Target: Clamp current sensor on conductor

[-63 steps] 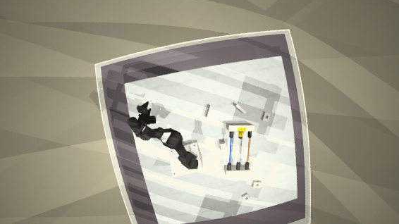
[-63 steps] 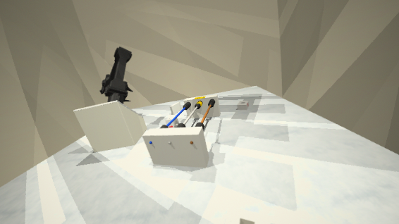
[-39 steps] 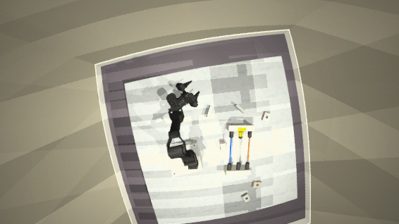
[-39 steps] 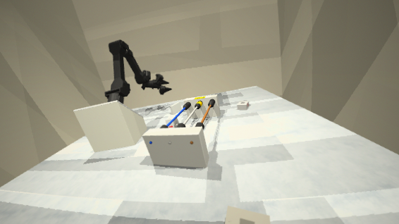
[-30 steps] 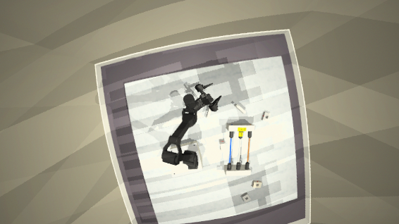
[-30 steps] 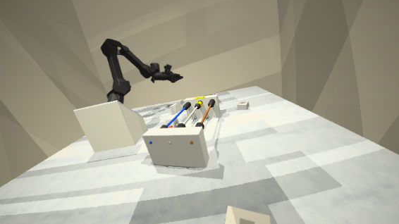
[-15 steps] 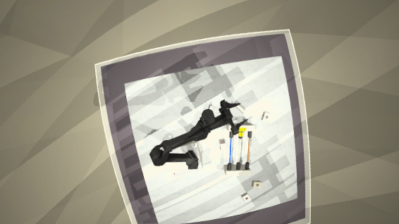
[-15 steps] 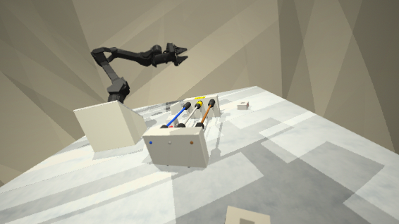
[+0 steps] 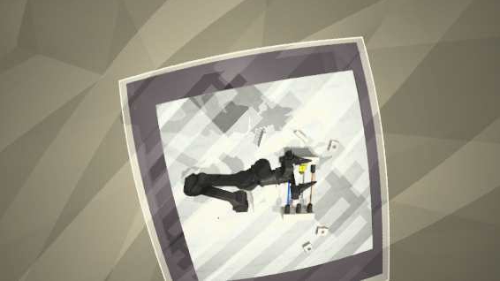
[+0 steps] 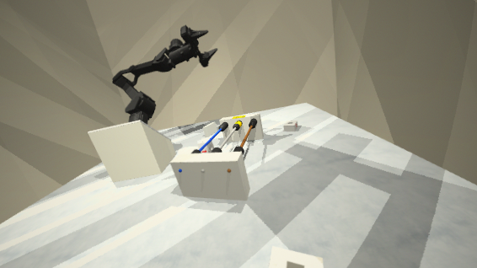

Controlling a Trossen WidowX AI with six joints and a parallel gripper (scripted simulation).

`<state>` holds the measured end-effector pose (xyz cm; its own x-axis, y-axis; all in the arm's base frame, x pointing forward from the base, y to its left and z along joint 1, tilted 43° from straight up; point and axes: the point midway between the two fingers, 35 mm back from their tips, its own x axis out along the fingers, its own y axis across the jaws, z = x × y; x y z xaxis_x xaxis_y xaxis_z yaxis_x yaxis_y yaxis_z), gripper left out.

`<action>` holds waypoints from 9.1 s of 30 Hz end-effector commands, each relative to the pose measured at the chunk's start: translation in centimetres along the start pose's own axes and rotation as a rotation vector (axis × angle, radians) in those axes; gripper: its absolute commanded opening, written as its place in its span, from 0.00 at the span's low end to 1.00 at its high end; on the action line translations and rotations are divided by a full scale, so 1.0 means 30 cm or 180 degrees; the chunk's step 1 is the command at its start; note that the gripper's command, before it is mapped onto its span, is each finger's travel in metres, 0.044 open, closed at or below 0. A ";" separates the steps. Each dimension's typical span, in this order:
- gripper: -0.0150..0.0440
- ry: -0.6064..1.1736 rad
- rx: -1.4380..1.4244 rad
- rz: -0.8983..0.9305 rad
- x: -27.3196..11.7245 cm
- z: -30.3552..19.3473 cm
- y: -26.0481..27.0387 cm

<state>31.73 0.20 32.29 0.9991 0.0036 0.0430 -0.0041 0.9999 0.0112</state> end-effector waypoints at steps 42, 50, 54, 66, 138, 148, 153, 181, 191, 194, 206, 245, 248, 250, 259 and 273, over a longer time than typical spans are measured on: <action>1.00 0.5387 0.2129 0.1516 0.167 -0.577 0.331; 1.00 0.5387 0.2129 0.1516 0.167 -0.577 0.331; 1.00 0.5382 0.2118 0.1529 0.159 -0.592 0.329; 1.00 0.5295 0.1918 0.1747 -0.075 -0.856 0.290; 0.67 0.5213 0.1747 0.1923 -0.385 -1.178 0.399; 0.33 0.5214 0.1732 0.1900 -0.358 -1.128 0.344; 0.25 0.5218 0.1726 0.1886 -0.336 -1.061 0.278; 0.25 0.4576 0.0676 0.3006 -0.197 -0.915 0.138; 0.25 0.3925 -0.0207 0.3792 -0.092 -0.943 0.139; 0.25 0.3709 -0.0472 0.4009 -0.061 -0.954 0.140; 0.25 0.2770 -0.1511 0.4779 0.055 -1.003 0.149; 0.25 0.2708 -0.1565 0.4820 0.036 -1.143 0.272; 0.25 0.2711 -0.1584 0.4828 0.037 -1.138 0.266; 0.25 0.2711 -0.1584 0.4828 0.037 -1.138 0.266; 0.25 0.2711 -0.1584 0.4828 0.037 -1.138 0.266; 0.25 0.2711 -0.1584 0.4828 0.037 -1.138 0.266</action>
<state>34.26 8.67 -1.72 -0.1147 0.6622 -0.7405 -0.9833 0.0302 0.1793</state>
